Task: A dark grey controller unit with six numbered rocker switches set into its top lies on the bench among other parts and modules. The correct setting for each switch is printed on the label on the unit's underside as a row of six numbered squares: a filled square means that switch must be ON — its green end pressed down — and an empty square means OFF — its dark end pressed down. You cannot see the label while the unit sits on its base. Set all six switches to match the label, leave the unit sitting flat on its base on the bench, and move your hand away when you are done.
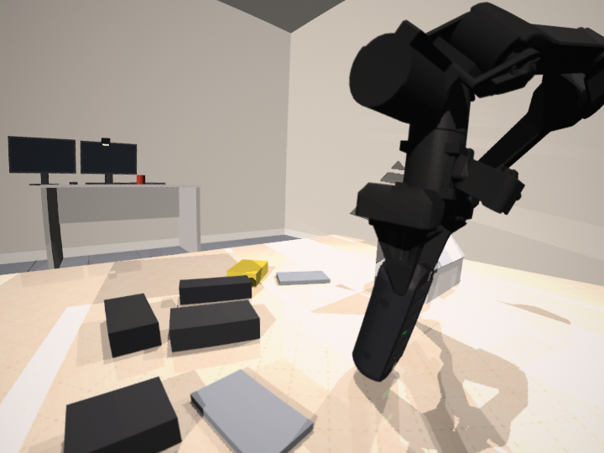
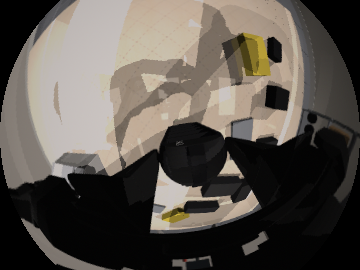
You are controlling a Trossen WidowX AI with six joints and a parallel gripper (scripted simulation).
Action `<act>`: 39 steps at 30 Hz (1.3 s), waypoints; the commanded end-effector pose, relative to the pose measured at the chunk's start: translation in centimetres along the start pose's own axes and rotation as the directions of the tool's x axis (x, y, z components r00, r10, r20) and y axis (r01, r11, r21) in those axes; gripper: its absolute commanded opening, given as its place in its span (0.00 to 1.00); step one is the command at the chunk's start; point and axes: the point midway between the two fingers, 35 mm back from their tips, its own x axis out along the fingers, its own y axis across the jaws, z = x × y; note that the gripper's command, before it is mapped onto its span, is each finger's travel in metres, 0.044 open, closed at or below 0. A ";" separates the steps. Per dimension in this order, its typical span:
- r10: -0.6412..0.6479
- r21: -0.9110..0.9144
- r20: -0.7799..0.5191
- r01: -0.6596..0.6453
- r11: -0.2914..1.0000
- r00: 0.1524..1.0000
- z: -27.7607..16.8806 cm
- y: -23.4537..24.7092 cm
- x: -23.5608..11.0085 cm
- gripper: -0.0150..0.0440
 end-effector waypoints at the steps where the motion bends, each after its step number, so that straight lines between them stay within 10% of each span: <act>1: 0.008 -0.002 0.018 -0.008 1.000 1.000 0.7 0.1 0.3 0.83; 39: 0.008 -0.003 0.076 -0.008 1.000 0.997 3.5 0.1 1.0 0.83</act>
